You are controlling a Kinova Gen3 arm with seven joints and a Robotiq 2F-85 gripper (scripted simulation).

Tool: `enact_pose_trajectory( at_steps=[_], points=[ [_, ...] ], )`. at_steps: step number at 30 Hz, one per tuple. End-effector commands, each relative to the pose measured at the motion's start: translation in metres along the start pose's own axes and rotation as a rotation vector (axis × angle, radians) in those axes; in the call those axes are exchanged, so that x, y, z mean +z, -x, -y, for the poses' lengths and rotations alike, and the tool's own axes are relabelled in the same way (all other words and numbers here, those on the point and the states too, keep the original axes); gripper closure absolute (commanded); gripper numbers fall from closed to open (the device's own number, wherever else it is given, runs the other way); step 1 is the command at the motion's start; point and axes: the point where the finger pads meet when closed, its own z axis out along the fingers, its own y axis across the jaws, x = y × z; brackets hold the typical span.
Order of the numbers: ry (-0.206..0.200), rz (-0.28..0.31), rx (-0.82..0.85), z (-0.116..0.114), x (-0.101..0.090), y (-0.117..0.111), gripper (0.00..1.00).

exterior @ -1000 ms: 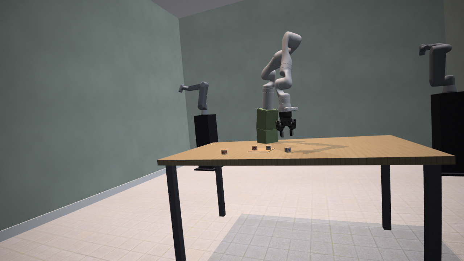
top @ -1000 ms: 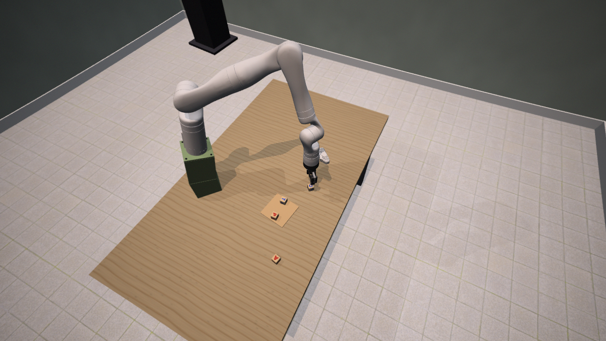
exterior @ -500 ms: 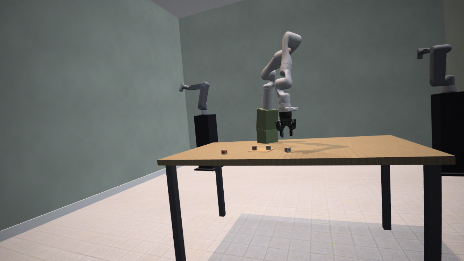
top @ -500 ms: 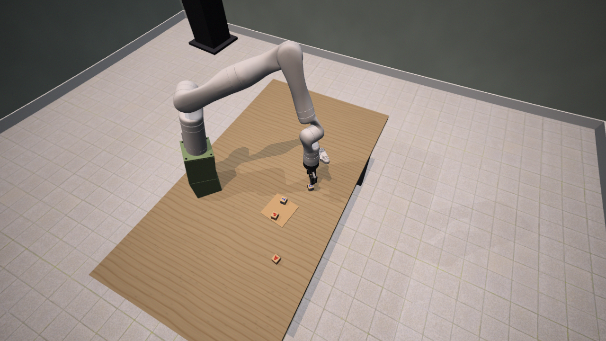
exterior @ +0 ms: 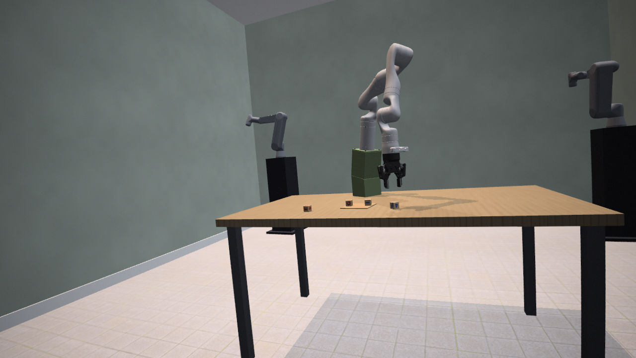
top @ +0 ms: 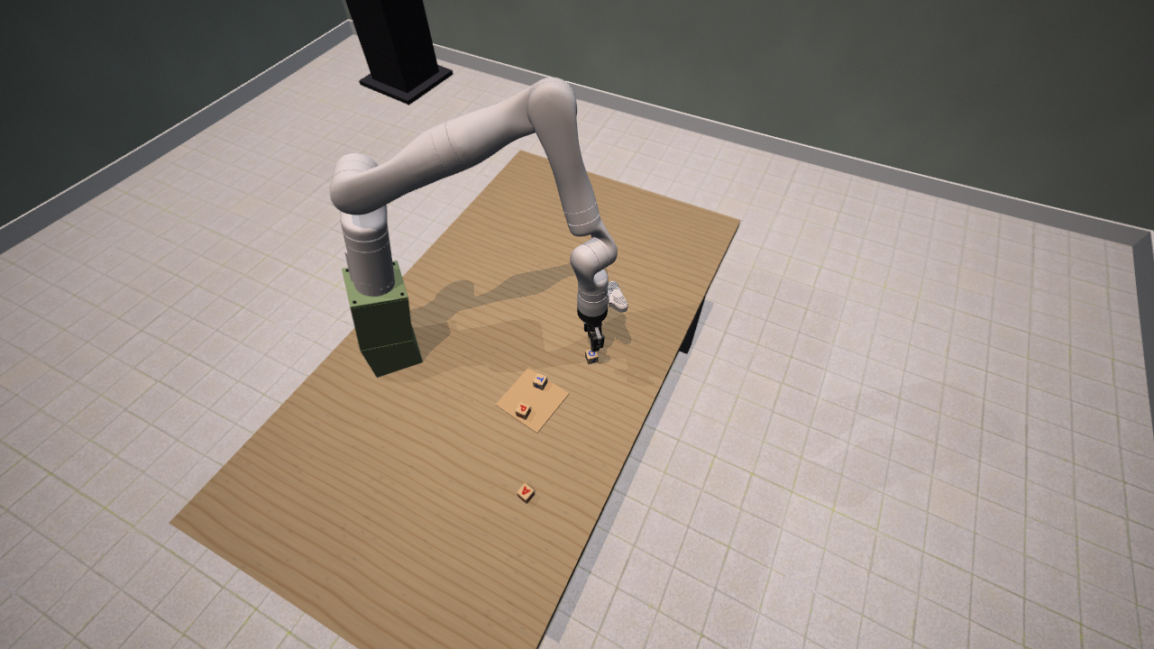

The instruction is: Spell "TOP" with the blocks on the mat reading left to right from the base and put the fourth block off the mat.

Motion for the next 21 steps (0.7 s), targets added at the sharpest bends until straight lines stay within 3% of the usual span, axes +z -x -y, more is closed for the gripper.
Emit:
enact_pose_trajectory(
  at_steps=[1, 21],
  points=[
    [0.001, -0.002, 0.000, 0.000, -0.001, -0.001, 0.33],
    [0.001, -0.002, 0.000, 0.000, 0.014, -0.001, 0.33]
  ],
)
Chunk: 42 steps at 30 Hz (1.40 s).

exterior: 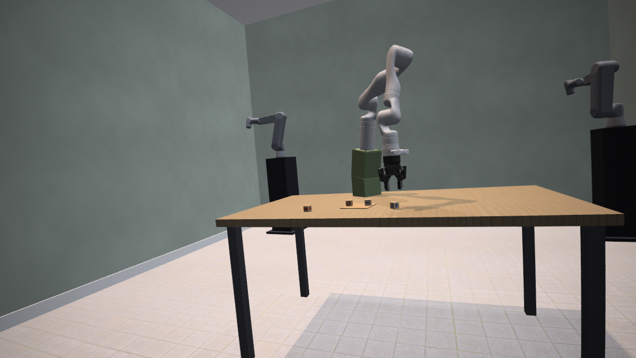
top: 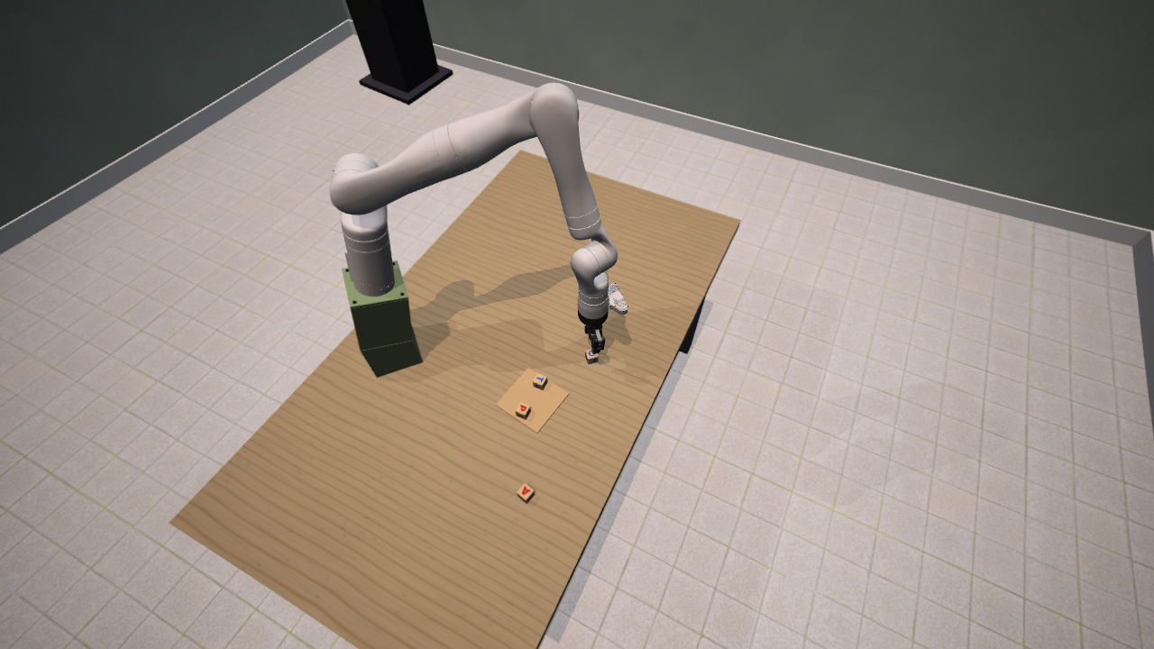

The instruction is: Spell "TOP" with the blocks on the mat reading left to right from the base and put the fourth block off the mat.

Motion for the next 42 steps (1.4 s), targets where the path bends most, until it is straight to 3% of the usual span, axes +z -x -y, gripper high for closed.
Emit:
enact_pose_trajectory(
  at_steps=[1, 18, 42],
  points=[
    [0.000, 0.003, 0.001, -0.001, 0.005, 0.001, 0.33],
    [0.000, 0.003, 0.001, -0.001, 0.028, 0.001, 0.33],
    [0.000, 0.003, 0.001, -0.001, 0.040, 0.001, 0.33]
  ],
)
